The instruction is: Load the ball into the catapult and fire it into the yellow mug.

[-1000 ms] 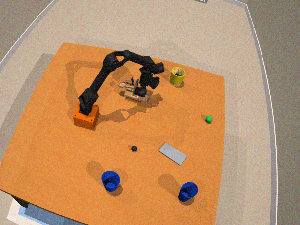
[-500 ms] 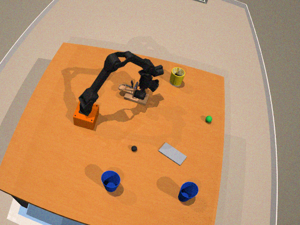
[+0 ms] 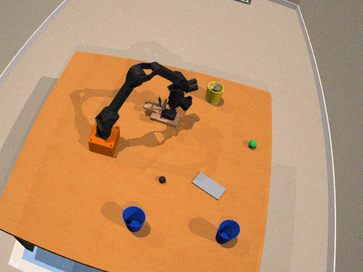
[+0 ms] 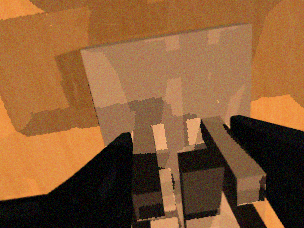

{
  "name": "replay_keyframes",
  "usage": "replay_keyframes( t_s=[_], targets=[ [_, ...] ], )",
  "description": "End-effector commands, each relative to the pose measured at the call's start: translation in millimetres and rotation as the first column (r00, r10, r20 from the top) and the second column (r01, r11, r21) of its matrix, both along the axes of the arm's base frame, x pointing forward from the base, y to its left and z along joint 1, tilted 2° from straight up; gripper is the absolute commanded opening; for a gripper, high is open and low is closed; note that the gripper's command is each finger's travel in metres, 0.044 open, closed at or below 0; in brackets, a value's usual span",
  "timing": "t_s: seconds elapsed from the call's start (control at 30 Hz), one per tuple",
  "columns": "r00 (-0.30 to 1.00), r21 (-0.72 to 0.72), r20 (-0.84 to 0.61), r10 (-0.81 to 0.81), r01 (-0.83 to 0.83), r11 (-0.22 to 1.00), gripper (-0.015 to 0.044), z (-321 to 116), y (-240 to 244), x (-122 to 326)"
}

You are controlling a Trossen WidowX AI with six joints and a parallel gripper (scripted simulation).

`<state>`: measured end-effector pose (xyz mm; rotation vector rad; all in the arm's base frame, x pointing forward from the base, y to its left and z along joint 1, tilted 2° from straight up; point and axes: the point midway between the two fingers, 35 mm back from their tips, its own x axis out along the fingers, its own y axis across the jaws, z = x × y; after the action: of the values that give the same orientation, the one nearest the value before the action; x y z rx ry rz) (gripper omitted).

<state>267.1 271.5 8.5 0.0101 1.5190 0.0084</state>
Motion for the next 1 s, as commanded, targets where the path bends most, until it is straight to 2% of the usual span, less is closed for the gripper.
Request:
replay_keyframes(
  t_s=[0.0,0.13,0.23,0.33,0.4,0.73,0.87,0.97],
  targets=[
    [1.0,0.001,0.001,0.0,0.0,1.0,0.0263,0.9,0.2,0.3],
    [1.0,0.001,0.001,0.0,0.0,1.0,0.0368,3.5,0.5,0.4],
    [1.0,0.001,0.001,0.0,0.0,1.0,0.044,41.3,2.3,0.5],
    [1.0,0.0,0.0,0.0,0.0,1.0,0.044,89.6,-0.4,-4.1],
    [1.0,0.0,0.0,0.0,0.0,1.0,0.044,100.3,-1.8,-5.8],
    [1.0,0.008,0.009,0.004,-0.004,1.0,0.044,93.1,-2.3,-5.7],
    [1.0,0.007,0.009,0.004,-0.004,1.0,0.044,51.4,-1.6,-3.3],
    [1.0,0.007,0.009,0.004,-0.004,1.0,0.044,48.8,-1.7,-3.3]
  ],
)
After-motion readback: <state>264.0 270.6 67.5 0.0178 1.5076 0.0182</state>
